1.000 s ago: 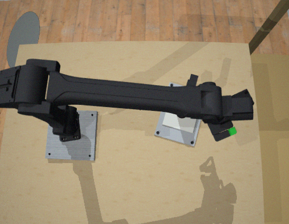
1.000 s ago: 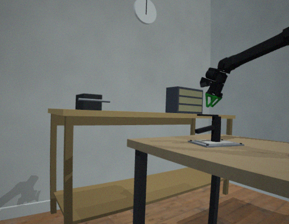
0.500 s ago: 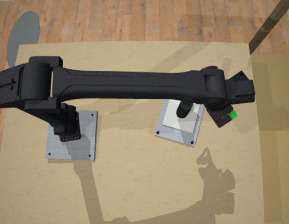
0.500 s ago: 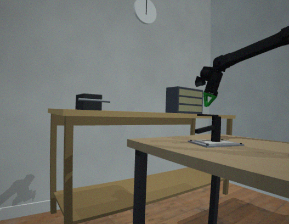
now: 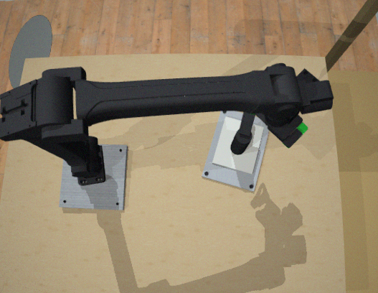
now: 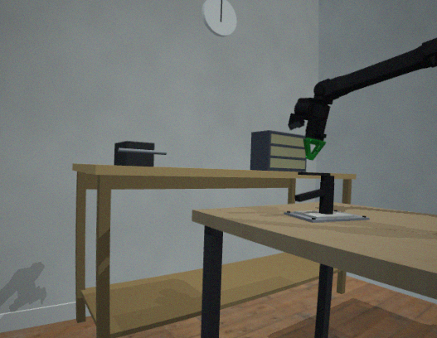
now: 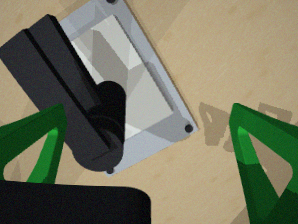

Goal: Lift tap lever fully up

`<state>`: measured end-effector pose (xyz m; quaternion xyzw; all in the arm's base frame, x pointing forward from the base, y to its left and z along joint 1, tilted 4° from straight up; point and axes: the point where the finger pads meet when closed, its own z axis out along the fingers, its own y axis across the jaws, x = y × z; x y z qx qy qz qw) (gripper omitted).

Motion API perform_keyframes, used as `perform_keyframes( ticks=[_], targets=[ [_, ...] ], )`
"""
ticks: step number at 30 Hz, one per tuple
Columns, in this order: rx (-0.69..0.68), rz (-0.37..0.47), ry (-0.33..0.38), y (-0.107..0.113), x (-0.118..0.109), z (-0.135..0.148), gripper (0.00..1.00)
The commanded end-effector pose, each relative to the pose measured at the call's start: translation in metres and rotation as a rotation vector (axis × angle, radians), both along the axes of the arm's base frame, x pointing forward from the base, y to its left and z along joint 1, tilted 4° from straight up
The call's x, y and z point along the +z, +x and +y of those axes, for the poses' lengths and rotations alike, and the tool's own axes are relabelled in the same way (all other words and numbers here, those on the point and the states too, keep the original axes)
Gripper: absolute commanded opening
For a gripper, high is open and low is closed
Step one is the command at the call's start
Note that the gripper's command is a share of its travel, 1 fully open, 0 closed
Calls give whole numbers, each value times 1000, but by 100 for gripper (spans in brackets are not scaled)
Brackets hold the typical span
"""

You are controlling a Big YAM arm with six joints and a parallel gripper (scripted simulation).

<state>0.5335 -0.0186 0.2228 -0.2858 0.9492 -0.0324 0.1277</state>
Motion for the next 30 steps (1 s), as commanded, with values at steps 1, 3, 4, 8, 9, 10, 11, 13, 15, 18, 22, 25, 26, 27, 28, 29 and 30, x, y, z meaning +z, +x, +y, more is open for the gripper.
perform_keyframes(
  ticks=[1,3,4,8,9,10,11,13,15,18,22,25,26,27,28,29,30],
  targets=[
    [109,4,-31,13,20,17,100],
    [109,4,-31,13,20,17,100],
    [109,4,-31,13,20,17,100],
    [187,39,-52,8,20,32,100],
    [256,70,-71,3,21,46,100],
    [256,70,-71,3,21,46,100],
    [256,70,-71,3,21,46,100],
    [317,97,-86,-1,22,57,100],
    [317,97,-86,-1,22,57,100],
    [411,139,-110,-8,24,74,100],
    [500,177,-132,-16,26,89,100],
    [507,182,-133,-16,26,90,100],
    [504,182,-133,-16,26,88,100],
    [501,182,-133,-16,26,87,100],
    [499,182,-132,-16,26,86,100],
    [497,183,-132,-16,26,85,100],
    [496,183,-132,-16,26,84,0]
  ],
)
